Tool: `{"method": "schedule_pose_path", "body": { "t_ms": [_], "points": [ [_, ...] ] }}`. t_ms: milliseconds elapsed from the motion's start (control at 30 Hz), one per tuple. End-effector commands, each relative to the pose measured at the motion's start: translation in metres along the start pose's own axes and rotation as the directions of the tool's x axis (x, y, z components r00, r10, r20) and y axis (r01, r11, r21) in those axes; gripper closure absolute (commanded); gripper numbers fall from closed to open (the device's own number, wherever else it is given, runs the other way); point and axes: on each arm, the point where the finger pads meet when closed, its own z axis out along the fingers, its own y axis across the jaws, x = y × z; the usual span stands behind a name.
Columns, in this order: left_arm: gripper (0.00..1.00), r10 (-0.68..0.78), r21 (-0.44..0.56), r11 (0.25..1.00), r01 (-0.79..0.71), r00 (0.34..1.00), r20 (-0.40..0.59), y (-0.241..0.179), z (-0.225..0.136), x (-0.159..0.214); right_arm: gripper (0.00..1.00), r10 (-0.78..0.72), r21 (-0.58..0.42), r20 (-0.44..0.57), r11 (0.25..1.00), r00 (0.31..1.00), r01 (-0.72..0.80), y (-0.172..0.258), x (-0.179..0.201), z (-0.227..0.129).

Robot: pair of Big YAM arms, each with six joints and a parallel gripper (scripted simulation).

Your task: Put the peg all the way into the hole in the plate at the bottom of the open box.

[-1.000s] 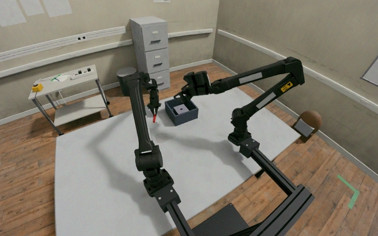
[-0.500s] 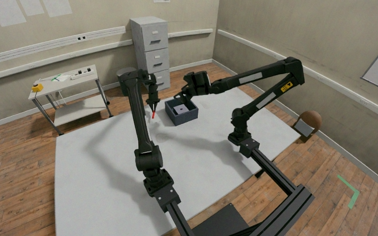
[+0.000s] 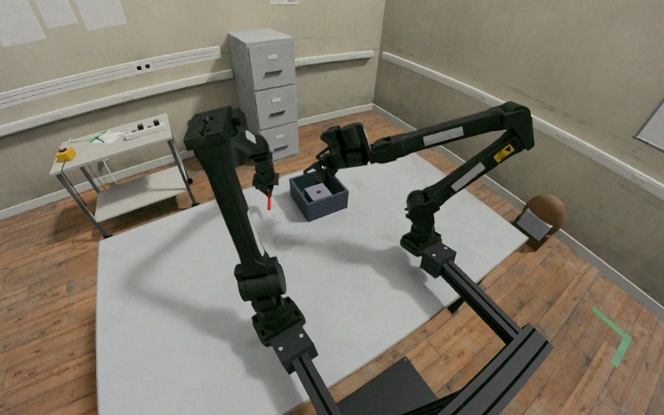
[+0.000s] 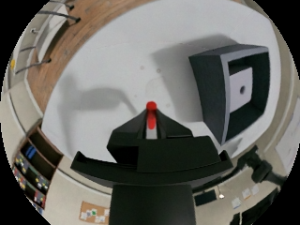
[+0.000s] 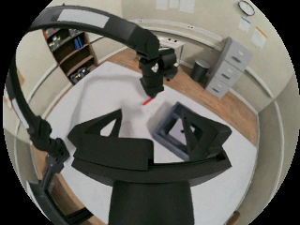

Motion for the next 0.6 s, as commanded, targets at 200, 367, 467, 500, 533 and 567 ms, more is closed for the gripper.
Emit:
{"method": "schedule_pose_path", "body": {
  "t_ms": [200,367,467,500,533,567],
  "points": [
    [0.94,0.021,-0.014,1.0,-0.016,0.889,0.458,0.02,-0.019,-0.007,0.0,0.012,-0.022,0.051,1.0,0.999,-0.011,0.009,-0.046,-0.006],
    [0.94,0.015,0.0,1.0,-0.019,0.778,0.629,0.018,-0.006,0.003,0.0,0.012,-0.021,0.051,1.0,0.999,-0.011,0.008,-0.047,-0.007],
    [0.94,0.018,-0.005,1.0,-0.021,0.68,0.733,0.021,-0.015,0.002,0.0,0.013,-0.022,0.055,1.0,0.998,-0.012,0.008,-0.049,-0.008],
    [0.94,0.017,-0.005,1.0,-0.021,0.649,0.76,0.021,-0.017,0.004,0.0,0.015,-0.017,0.056,1.0,0.998,-0.014,0.006,-0.049,-0.007],
    [0.94,0.007,0.003,1.0,-0.016,0.618,0.786,0.021,-0.018,0.006,0.0,0.015,-0.016,0.057,1.0,0.998,-0.014,0.006,-0.049,-0.007],
    [0.94,0.007,0.003,1.0,-0.016,0.618,0.786,0.021,-0.018,0.006,0.0,0.015,-0.016,0.057,1.0,0.998,-0.014,0.006,-0.049,-0.007]
  ]
}}
